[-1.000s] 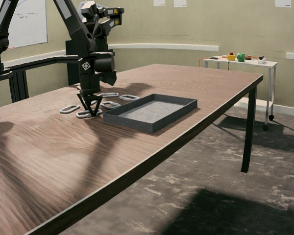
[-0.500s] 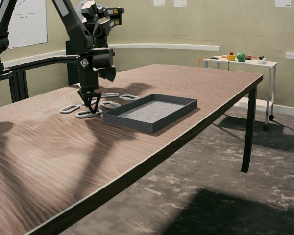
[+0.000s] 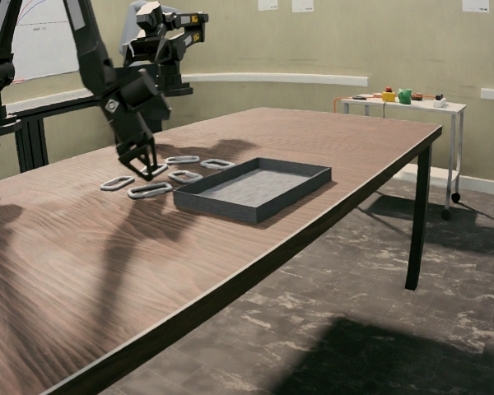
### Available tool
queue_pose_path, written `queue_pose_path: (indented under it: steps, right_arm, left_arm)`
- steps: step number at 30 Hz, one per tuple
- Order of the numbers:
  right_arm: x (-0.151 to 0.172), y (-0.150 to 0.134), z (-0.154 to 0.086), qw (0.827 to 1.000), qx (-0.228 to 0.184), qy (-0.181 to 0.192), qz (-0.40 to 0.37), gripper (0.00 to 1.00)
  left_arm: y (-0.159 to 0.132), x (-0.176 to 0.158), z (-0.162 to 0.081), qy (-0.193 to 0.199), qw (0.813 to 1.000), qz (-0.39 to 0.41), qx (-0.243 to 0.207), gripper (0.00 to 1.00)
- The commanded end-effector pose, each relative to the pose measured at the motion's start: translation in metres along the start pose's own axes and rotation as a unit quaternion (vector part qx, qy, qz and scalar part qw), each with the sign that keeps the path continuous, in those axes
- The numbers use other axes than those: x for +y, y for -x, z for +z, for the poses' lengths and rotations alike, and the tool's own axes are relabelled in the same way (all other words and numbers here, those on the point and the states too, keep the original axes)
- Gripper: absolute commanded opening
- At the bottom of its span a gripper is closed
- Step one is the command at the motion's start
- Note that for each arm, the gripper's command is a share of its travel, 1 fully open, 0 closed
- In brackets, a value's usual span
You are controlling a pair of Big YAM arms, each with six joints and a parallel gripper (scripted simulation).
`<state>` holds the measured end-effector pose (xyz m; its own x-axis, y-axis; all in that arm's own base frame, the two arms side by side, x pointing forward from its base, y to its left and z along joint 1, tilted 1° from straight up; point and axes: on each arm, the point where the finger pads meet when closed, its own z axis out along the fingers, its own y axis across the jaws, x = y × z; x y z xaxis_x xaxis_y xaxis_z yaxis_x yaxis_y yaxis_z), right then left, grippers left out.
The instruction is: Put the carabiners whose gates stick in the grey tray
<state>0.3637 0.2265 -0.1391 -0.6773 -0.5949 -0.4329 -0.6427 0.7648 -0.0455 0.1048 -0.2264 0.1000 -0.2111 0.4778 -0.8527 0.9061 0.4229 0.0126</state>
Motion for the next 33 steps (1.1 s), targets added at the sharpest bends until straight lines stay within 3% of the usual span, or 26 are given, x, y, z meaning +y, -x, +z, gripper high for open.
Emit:
queue_pose_path:
  steps: [1,8,13,20,22,24,28,33]
  right_arm:
    - [-0.004,-0.004,0.002,0.997,-0.039,-0.014,0.058,1.0]
    - [-0.012,-0.006,-0.005,0.993,-0.079,-0.025,0.087,1.0]
    - [-0.015,-0.017,-0.006,0.992,-0.081,-0.031,0.089,1.0]
    - [-0.013,-0.003,-0.008,0.992,-0.092,-0.029,0.082,1.0]
    - [-0.013,0.002,-0.007,0.99,-0.095,-0.027,0.099,0.79]
    - [-0.013,0.002,-0.007,0.99,-0.095,-0.027,0.099,0.79]
    - [-0.009,0.018,-0.004,0.983,-0.082,-0.018,0.166,0.79]
    - [-0.013,0.041,0.014,0.955,-0.029,-0.018,0.293,0.79]
  left_arm:
    - [0.009,-0.001,-0.003,-0.001,1.0,0.0,-0.006,1.0]
    - [0.009,-0.001,-0.003,-0.001,1.0,0.0,-0.006,1.0]
    - [0.009,-0.001,-0.003,-0.001,1.0,0.0,-0.006,1.0]
    - [0.009,-0.001,-0.003,-0.001,1.0,0.0,-0.006,1.0]
    - [0.021,-0.004,-0.007,-0.006,1.0,-0.006,-0.009,1.0]
    - [0.021,-0.004,-0.007,-0.006,1.0,-0.006,-0.009,1.0]
    - [0.017,-0.004,-0.005,0.006,0.998,-0.067,0.008,1.0]
    - [0.007,0.002,0.0,0.076,0.986,-0.14,0.042,1.0]
